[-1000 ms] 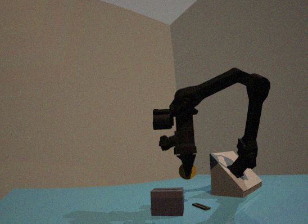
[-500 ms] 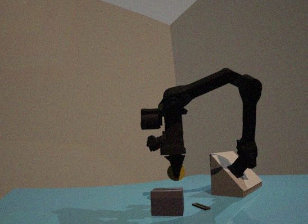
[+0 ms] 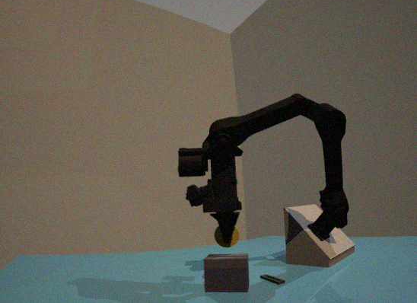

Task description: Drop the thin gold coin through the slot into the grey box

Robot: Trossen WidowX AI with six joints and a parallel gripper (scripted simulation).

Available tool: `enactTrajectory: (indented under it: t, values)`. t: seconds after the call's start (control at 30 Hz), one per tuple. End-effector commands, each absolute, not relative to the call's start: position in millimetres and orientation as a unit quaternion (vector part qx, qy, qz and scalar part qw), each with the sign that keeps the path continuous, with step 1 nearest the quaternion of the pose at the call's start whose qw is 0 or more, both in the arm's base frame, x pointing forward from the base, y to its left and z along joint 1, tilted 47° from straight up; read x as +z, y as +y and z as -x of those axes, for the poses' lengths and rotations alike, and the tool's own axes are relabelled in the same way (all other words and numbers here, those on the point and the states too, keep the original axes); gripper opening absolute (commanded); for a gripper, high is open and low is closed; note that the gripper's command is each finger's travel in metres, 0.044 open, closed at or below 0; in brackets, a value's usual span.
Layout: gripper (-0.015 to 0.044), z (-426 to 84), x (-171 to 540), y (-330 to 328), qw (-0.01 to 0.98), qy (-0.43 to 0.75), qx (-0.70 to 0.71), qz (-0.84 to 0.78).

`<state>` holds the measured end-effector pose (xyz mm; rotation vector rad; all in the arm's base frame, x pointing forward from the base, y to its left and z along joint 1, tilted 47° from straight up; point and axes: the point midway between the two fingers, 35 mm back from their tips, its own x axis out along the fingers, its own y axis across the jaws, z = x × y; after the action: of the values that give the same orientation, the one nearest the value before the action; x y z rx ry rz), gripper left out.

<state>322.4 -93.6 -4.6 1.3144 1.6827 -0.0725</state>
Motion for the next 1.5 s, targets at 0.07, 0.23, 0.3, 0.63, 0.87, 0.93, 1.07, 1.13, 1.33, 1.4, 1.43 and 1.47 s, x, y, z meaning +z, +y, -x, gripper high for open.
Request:
enactTrajectory:
  t: [0.07, 0.23, 0.3, 0.63, 0.87, 0.93, 1.07, 1.13, 1.33, 1.4, 1.43, 1.47]
  values:
    - [0.0000, -321.3, -3.7, -93.4, 0.482, 0.690, -0.030, -0.539]
    - [0.0000, -322.0, -3.9, -93.5, 0.482, 0.690, -0.030, -0.539]
    - [0.0000, -323.0, -4.2, -93.6, 0.481, 0.690, -0.031, -0.540]
    - [0.0000, -324.6, -5.2, -93.6, 0.480, 0.690, -0.033, -0.541]
    - [0.0000, -324.2, -5.1, -93.3, 0.480, 0.690, -0.032, -0.540]
    - [0.0000, -324.4, -5.8, -92.5, 0.480, 0.690, -0.032, -0.540]
    - [0.0000, -325.3, -7.7, -90.3, 0.480, 0.690, -0.032, -0.540]
    - [0.0000, -325.6, -8.4, -89.4, 0.480, 0.690, -0.033, -0.541]
    - [0.0000, -325.5, -10.6, -87.1, 0.479, 0.690, -0.034, -0.541]
    - [0.0000, -325.4, -11.3, -86.4, 0.479, 0.690, -0.034, -0.542]
    - [0.0000, -325.3, -11.6, -86.0, 0.479, 0.690, -0.034, -0.542]
    - [0.0000, -325.3, -11.9, -85.6, 0.479, 0.690, -0.034, -0.542]
